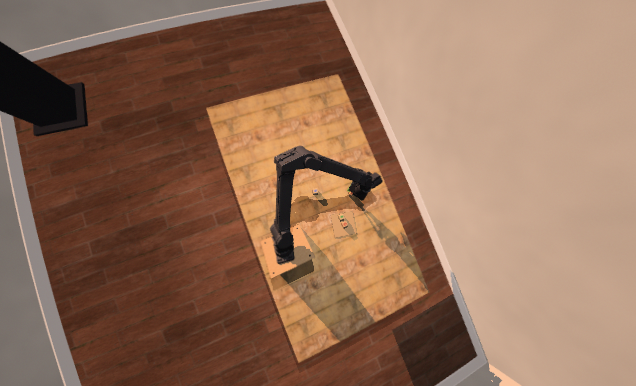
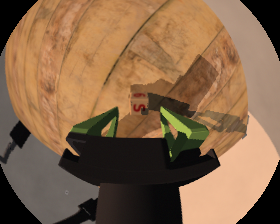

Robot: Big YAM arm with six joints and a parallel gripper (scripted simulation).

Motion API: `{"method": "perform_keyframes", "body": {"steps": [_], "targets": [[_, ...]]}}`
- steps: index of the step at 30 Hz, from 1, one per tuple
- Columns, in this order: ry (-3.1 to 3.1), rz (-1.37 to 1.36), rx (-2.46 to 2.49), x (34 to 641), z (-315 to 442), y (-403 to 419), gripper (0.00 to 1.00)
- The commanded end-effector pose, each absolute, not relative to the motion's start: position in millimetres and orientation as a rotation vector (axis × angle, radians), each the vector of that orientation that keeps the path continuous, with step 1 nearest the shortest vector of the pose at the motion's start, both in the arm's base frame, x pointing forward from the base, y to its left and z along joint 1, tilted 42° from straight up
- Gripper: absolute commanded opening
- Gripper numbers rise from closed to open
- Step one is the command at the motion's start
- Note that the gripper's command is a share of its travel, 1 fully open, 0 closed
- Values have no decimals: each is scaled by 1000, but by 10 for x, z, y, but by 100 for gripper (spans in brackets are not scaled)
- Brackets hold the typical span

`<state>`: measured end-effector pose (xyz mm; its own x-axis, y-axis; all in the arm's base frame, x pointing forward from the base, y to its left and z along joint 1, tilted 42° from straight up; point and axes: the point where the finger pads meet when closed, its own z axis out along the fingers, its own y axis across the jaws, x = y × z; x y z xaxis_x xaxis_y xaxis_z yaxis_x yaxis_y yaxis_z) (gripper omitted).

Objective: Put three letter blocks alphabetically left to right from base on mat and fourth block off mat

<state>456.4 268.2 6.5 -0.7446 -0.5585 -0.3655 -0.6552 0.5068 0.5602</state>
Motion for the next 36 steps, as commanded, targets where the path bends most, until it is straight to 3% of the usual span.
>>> {"method": "perform_keyframes", "body": {"steps": [1, 36], "targets": [[2618, 1063, -1056, 4520, -7, 2724, 65], [2594, 1051, -1053, 4550, 77, 2650, 65]]}}
